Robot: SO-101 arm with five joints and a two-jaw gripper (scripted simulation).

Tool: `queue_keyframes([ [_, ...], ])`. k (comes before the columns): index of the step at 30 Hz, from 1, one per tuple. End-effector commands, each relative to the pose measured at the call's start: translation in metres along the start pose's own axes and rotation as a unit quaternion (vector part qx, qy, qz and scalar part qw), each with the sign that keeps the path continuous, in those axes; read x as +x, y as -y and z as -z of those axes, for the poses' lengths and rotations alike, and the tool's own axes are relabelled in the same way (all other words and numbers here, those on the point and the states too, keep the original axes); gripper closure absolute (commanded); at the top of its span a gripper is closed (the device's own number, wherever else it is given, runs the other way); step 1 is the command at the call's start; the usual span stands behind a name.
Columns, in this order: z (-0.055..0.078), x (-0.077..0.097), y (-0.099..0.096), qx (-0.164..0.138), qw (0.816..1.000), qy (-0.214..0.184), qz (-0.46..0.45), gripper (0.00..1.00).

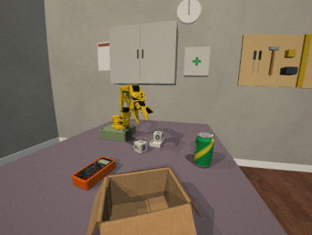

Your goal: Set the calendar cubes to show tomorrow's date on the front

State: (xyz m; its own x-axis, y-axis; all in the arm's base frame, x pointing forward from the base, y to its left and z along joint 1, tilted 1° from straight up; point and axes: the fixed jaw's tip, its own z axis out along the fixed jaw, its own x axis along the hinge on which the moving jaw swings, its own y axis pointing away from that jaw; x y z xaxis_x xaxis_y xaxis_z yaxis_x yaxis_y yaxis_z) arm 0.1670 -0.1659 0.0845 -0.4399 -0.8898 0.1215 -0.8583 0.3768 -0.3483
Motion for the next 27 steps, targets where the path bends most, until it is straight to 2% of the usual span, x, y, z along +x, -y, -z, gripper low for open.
queue_keyframes([
  [1,-0.022,-0.004,-0.015,-0.059,0.998,0.020,0.001,0.65],
  [2,-0.027,-0.005,-0.019,-0.074,0.997,0.025,0.001,0.65],
  [4,-0.027,-0.005,-0.019,-0.074,0.997,0.025,0.001,0.65],
  [10,-0.052,-0.013,-0.043,-0.153,0.987,0.053,0.000,0.65],
  [14,-0.060,-0.017,-0.052,-0.182,0.981,0.064,0.000,0.65],
  [18,-0.062,-0.018,-0.055,-0.190,0.979,0.067,0.000,0.65],
  [27,-0.062,-0.016,-0.053,-0.186,0.980,0.065,0.000,0.65],
])
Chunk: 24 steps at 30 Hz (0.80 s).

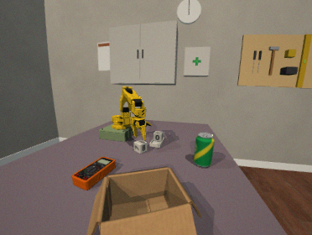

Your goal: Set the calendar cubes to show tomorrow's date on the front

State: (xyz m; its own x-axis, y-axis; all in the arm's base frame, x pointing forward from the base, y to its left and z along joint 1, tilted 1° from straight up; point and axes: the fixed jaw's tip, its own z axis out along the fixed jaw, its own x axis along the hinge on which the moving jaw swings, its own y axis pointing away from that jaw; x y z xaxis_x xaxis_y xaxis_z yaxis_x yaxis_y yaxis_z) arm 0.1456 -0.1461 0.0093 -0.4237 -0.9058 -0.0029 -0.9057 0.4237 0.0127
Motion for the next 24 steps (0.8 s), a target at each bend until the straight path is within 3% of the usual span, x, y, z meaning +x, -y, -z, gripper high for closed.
queue_keyframes([
  [1,-0.0030,0.0013,0.0001,-0.003,1.000,0.002,0.001,0.65],
  [24,-0.0090,0.0014,0.0006,-0.003,1.000,0.002,0.001,0.65],
])
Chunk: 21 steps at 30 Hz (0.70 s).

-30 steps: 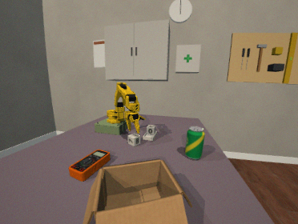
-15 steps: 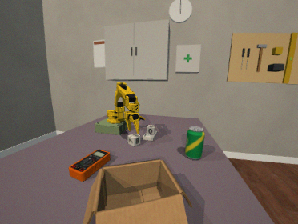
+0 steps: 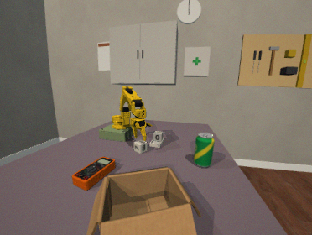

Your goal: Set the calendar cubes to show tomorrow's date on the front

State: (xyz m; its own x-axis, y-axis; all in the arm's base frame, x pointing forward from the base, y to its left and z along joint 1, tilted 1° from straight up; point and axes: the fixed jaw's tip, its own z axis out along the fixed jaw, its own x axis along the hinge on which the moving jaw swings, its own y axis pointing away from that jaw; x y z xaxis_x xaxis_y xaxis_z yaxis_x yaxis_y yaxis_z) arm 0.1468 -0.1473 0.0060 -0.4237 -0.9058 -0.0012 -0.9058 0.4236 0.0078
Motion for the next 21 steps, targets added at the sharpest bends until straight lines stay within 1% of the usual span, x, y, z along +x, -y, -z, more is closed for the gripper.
queue_keyframes([
  [1,-0.007,0.001,-0.001,-0.005,1.000,0.003,0.001,0.65],
  [4,-0.008,0.001,-0.001,-0.005,1.000,0.003,0.001,0.65],
  [19,-0.031,0.000,-0.001,-0.005,1.000,0.003,0.001,0.65],
  [21,-0.031,0.000,-0.001,-0.005,1.000,0.003,0.001,0.65],
])
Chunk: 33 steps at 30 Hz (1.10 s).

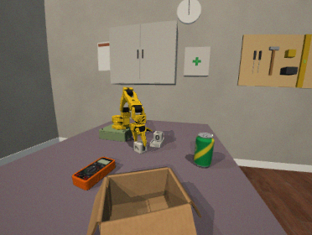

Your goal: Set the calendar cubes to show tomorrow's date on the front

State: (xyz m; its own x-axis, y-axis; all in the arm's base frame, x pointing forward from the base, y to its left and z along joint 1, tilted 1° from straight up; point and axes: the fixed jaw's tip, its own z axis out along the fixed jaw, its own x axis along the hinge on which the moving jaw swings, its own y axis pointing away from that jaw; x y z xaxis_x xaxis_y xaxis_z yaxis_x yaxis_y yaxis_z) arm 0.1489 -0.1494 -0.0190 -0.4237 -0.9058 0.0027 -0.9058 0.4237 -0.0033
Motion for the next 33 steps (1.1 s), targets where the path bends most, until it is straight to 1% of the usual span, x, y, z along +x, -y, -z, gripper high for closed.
queue_keyframes([
  [1,-0.0076,-0.0008,-0.0045,-0.011,1.000,0.004,0.001,0.65],
  [10,-0.0141,-0.0011,-0.0052,-0.011,1.000,0.004,0.001,0.65],
  [33,-0.0146,-0.0011,-0.0045,-0.011,1.000,0.004,0.001,0.66],
])
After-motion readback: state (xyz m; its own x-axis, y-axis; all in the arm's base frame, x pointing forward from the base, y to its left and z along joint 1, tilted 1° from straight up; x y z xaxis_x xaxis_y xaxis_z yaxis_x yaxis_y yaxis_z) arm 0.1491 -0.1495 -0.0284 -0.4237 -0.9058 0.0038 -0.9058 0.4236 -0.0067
